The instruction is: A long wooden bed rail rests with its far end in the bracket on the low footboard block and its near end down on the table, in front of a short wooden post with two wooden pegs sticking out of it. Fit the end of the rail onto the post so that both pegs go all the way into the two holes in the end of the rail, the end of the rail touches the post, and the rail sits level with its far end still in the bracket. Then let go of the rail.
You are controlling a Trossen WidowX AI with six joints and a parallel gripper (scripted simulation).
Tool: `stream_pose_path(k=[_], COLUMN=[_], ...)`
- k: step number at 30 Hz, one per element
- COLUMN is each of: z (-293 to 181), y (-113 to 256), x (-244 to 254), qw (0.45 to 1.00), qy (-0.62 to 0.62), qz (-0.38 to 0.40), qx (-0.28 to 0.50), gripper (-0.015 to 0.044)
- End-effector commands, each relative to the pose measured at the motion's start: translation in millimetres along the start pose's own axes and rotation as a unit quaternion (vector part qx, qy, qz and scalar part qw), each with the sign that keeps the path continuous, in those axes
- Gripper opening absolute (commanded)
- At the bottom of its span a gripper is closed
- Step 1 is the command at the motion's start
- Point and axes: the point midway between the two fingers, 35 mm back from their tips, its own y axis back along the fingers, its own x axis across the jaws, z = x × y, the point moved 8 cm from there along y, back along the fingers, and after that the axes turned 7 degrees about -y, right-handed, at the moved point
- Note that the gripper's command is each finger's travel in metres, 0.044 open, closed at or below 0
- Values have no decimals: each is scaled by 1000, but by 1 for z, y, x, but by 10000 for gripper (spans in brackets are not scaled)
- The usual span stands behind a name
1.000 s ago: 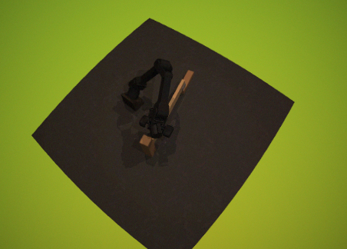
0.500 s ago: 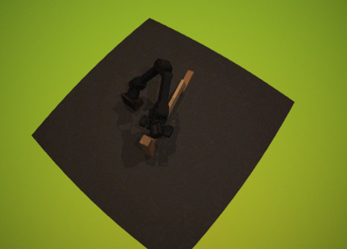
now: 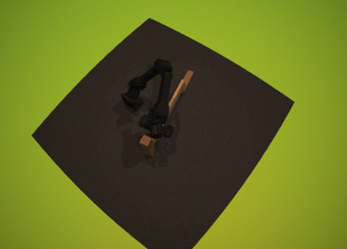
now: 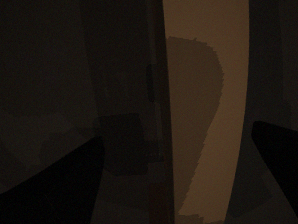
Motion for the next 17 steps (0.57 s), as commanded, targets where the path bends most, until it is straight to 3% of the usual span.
stream_pose_path(k=[1, 5, 17], z=[7, 31, 31], y=[7, 30, 30], x=[1, 5, 5], qw=[1000, 1000, 1000], qy=[0, 1, 1], qz=[-1, -4, -4], qx=[1, 4, 4], gripper=[440, 440, 440])
